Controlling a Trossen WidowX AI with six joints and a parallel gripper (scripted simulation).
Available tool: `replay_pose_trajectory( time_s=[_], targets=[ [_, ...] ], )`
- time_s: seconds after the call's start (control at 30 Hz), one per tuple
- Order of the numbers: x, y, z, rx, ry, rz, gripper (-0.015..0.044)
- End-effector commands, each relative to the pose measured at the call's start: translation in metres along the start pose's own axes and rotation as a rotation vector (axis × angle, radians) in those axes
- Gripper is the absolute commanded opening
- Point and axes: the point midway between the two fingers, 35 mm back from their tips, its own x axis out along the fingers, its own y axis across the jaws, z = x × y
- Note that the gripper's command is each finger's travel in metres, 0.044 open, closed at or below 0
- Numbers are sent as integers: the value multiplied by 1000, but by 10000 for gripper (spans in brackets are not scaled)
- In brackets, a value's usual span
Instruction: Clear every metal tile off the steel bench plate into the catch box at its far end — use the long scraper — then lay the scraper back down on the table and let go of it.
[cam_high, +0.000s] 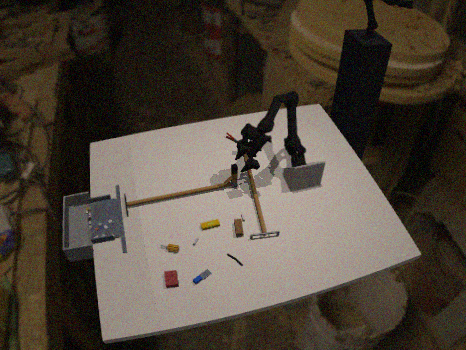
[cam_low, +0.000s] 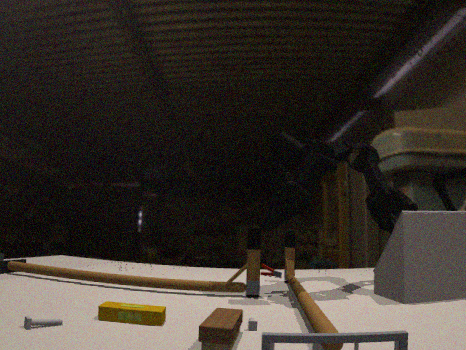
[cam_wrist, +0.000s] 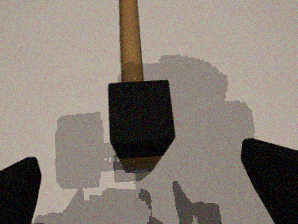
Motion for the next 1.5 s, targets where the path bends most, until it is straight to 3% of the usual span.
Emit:
replay_pose_trajectory(
  time_s=[0.0, 0.43, 1.47],
  targets=[
    [-10, 0, 8, 10, -6, -2, 440],
    [-44, 0, 23, 11, -12, -7, 440],
    [10, 2, 2, 13, -9, -5, 440]
  ],
)
